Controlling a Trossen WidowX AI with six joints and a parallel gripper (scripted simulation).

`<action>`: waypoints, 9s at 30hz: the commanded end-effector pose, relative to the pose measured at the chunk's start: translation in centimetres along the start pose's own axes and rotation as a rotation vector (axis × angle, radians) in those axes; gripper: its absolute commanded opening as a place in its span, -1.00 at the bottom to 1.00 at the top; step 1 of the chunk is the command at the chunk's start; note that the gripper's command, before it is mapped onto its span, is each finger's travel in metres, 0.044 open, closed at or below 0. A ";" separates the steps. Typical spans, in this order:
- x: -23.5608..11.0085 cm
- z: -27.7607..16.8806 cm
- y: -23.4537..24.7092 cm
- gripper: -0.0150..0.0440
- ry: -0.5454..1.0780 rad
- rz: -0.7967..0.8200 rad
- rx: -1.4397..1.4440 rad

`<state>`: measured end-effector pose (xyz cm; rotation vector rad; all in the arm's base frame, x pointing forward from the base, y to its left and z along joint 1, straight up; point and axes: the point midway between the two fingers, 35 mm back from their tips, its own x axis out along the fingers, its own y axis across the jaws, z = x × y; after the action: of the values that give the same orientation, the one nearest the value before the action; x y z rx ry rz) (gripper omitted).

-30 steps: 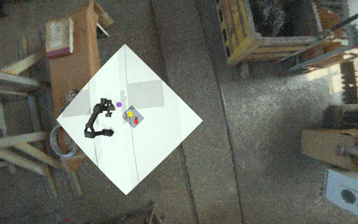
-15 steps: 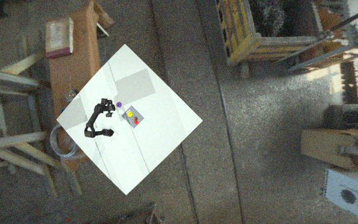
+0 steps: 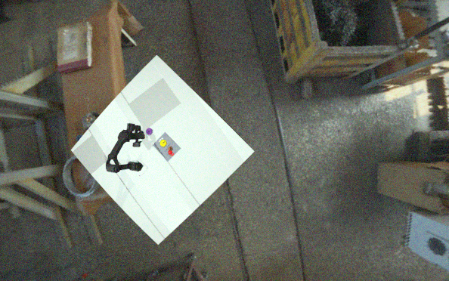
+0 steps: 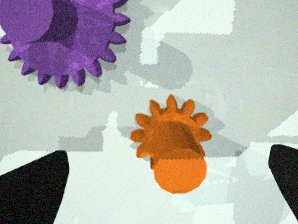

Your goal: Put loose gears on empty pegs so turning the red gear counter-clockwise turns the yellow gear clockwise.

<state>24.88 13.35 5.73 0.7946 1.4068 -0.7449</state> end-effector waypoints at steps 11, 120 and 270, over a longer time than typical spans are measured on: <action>0.2 0.0 -0.2 0.20 0.002 -0.007 0.004; -12.8 5.0 -0.1 -0.49 -0.003 0.001 0.059; -5.3 25.1 -6.9 -0.49 -0.027 -0.003 0.852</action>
<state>32.96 -11.60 11.68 1.4497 1.0034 -1.3950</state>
